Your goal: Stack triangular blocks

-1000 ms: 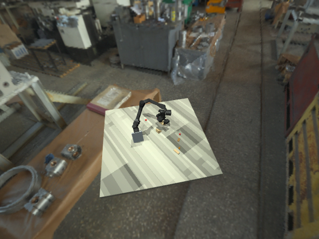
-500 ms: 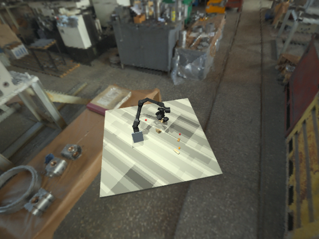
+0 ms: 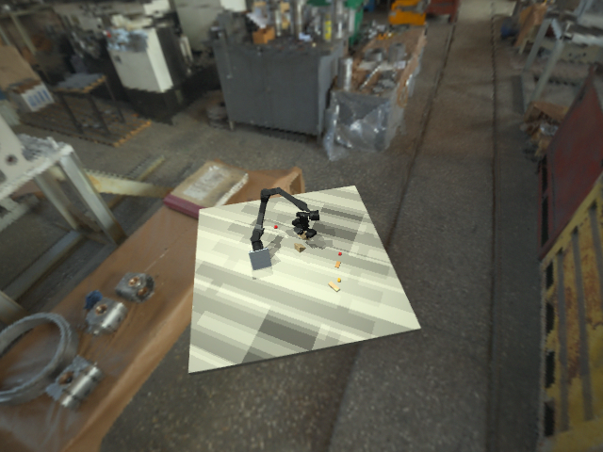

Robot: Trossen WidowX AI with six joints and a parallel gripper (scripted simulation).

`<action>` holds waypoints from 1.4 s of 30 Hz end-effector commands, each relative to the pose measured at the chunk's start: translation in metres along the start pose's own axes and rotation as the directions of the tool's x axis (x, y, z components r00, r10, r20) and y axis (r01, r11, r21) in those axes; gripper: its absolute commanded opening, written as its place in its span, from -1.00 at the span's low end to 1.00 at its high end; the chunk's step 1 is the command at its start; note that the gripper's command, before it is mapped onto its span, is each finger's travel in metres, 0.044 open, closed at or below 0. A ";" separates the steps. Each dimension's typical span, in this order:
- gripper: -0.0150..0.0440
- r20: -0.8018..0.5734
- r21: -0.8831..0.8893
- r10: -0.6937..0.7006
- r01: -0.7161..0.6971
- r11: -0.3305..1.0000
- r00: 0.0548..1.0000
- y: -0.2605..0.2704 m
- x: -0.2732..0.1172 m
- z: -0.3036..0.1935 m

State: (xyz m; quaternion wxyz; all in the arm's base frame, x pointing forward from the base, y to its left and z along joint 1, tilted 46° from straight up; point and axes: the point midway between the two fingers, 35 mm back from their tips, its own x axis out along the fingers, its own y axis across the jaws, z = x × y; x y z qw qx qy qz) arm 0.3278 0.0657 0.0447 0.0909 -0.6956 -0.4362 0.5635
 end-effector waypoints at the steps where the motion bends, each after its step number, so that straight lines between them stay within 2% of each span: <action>1: -0.49 -0.004 0.005 -0.002 0.002 1.000 1.000 -0.002 0.009 0.006; 11: -0.49 -0.004 0.005 -0.004 0.004 1.000 1.000 -0.003 0.037 0.022; 42: -0.49 -0.010 0.009 -0.007 0.007 1.000 1.000 -0.003 0.037 0.020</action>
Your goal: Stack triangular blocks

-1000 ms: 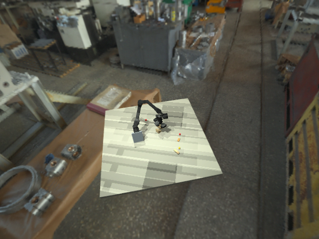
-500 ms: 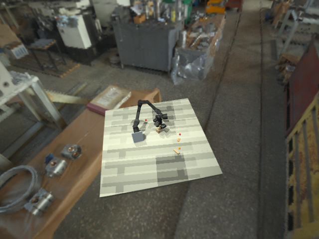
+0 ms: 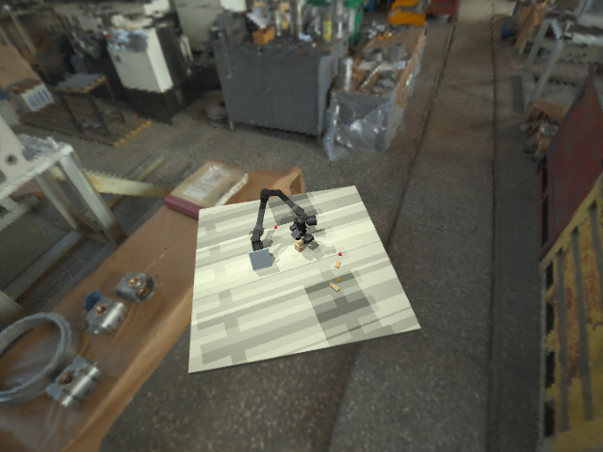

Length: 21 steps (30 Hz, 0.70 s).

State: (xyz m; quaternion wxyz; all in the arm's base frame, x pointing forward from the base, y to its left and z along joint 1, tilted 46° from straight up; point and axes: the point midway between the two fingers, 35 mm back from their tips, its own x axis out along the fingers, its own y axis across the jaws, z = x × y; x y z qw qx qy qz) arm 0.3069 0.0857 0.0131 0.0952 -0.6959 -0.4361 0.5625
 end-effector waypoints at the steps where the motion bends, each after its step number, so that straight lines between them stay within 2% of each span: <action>1: -0.49 -0.004 0.004 -0.002 0.002 1.000 1.000 0.000 0.000 -0.001; 21: -0.49 -0.004 0.004 -0.003 0.003 1.000 1.000 0.000 0.011 0.003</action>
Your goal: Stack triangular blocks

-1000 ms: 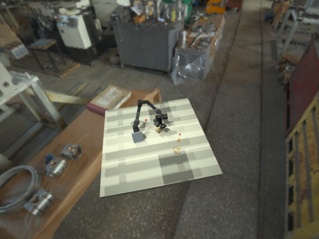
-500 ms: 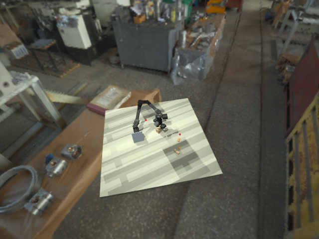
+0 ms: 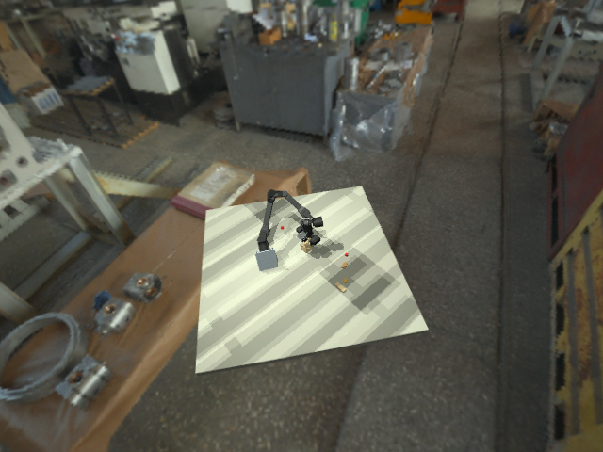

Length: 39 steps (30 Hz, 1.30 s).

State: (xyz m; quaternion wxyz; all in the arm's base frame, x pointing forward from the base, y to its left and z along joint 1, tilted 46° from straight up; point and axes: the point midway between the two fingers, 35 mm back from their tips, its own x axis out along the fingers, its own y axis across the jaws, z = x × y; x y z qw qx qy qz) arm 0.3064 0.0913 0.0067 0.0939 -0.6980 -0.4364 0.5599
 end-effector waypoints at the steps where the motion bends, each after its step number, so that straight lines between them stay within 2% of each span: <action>1: -0.49 0.001 0.009 -0.005 0.005 1.000 1.000 -0.001 0.004 0.003; 39: -0.49 0.001 0.011 -0.006 0.006 1.000 1.000 -0.001 0.014 0.008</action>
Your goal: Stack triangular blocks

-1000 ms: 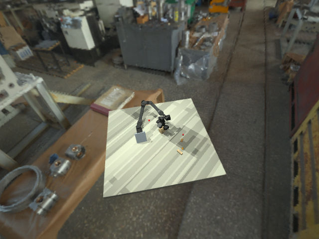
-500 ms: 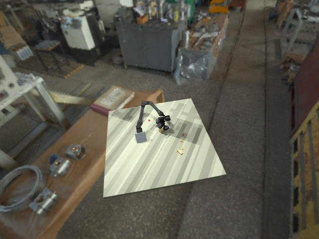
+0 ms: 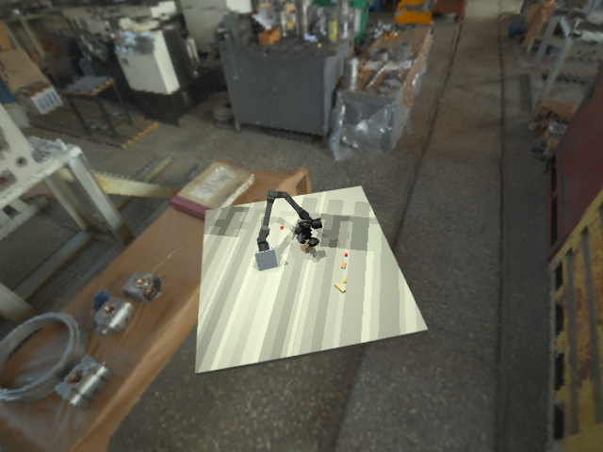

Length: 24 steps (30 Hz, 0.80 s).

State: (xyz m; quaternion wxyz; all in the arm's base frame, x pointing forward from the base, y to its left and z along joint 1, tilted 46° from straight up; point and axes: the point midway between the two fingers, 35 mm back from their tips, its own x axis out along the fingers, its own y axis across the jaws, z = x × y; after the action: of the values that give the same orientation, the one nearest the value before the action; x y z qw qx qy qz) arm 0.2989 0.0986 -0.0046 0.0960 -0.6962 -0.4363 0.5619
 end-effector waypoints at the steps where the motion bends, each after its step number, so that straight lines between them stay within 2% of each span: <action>1: -0.49 -0.002 0.006 -0.003 0.003 1.000 1.000 0.000 0.000 0.000; 24: -0.49 -0.001 0.003 -0.001 0.001 1.000 1.000 0.000 0.002 0.001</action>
State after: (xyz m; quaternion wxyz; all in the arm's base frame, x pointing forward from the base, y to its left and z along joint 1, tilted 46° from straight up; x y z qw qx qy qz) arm 0.2983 0.0997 -0.0061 0.0965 -0.6962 -0.4361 0.5620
